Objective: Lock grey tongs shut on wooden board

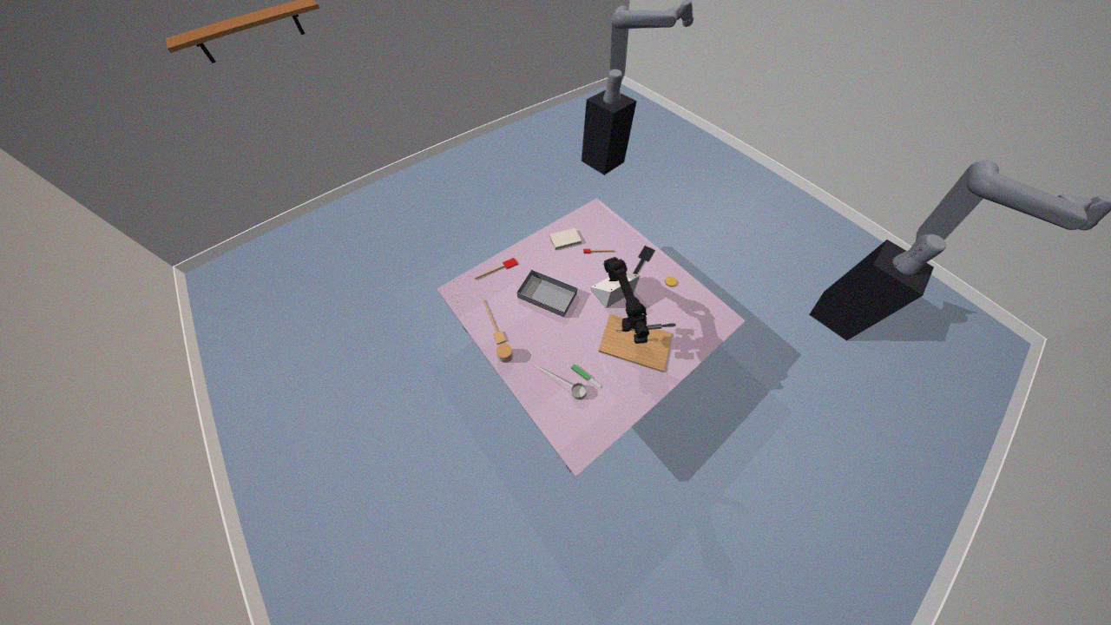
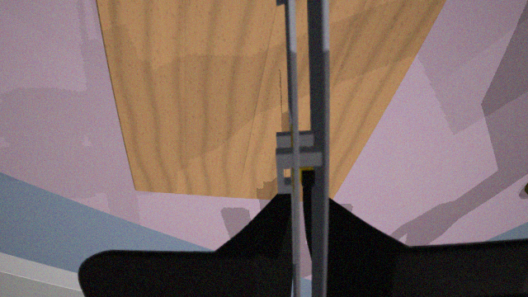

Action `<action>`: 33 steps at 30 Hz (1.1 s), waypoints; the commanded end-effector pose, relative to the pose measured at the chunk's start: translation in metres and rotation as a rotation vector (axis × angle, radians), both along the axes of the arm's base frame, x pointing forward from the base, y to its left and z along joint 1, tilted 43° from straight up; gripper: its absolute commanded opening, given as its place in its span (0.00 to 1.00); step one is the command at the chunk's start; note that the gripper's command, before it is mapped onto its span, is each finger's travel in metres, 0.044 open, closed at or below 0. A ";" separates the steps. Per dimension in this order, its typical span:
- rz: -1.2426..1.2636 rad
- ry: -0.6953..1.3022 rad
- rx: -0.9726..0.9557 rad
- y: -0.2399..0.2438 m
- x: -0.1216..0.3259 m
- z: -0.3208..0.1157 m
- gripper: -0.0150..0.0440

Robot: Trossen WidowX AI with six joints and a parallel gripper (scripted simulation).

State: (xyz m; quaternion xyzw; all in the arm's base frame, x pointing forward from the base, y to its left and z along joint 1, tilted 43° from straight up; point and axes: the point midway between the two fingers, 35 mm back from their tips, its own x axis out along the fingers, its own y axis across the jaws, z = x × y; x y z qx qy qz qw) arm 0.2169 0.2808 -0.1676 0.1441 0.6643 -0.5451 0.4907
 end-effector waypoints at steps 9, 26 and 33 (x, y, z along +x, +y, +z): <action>0.202 -0.193 -0.220 0.014 0.000 0.012 0.00; 0.247 -0.239 -0.261 0.015 -0.001 0.011 0.00; 0.247 -0.240 -0.261 0.009 -0.001 0.001 0.00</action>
